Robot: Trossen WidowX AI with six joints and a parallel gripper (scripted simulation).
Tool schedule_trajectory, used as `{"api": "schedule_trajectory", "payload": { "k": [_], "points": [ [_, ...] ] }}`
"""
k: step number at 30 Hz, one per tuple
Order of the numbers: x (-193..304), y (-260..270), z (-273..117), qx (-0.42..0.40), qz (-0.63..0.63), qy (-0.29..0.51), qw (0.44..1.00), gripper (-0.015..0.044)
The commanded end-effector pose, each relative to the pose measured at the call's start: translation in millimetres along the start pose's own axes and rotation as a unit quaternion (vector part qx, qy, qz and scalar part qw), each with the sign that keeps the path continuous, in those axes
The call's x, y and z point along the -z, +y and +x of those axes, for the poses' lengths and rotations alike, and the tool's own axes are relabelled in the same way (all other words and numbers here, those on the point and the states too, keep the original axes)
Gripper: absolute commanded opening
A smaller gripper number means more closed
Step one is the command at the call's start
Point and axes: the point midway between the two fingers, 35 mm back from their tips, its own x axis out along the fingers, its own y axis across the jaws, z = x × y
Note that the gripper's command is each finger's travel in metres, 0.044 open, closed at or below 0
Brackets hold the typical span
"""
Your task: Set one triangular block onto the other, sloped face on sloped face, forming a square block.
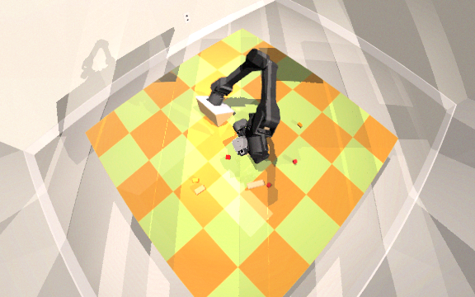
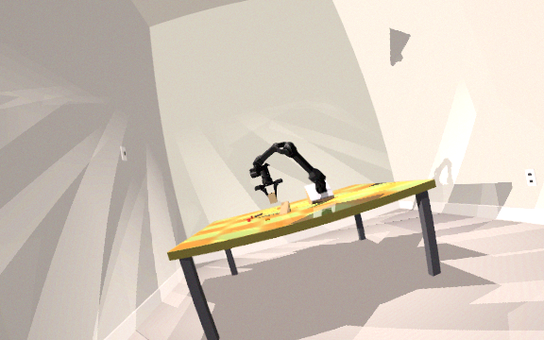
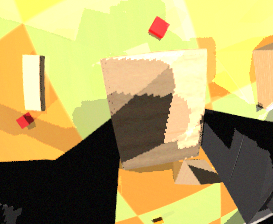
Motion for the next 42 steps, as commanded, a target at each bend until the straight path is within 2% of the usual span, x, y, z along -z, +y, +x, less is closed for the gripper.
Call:
{"api": "schedule_trajectory", "payload": {
  "k": [1, 7, 13, 42],
  "points": [
    [-1, -2, 0, -0.007, 0.06, 0.015, 0.998, 0.0],
    [-2, -2, -2, -0.018, 0.147, 0.035, 0.988, 0.0],
    [1, -2, -3, -0.018, 0.149, 0.035, 0.988, 0.0],
    [128, -18, -42, -0.022, 0.154, 0.034, 0.987, 0.0]
  ]
}}
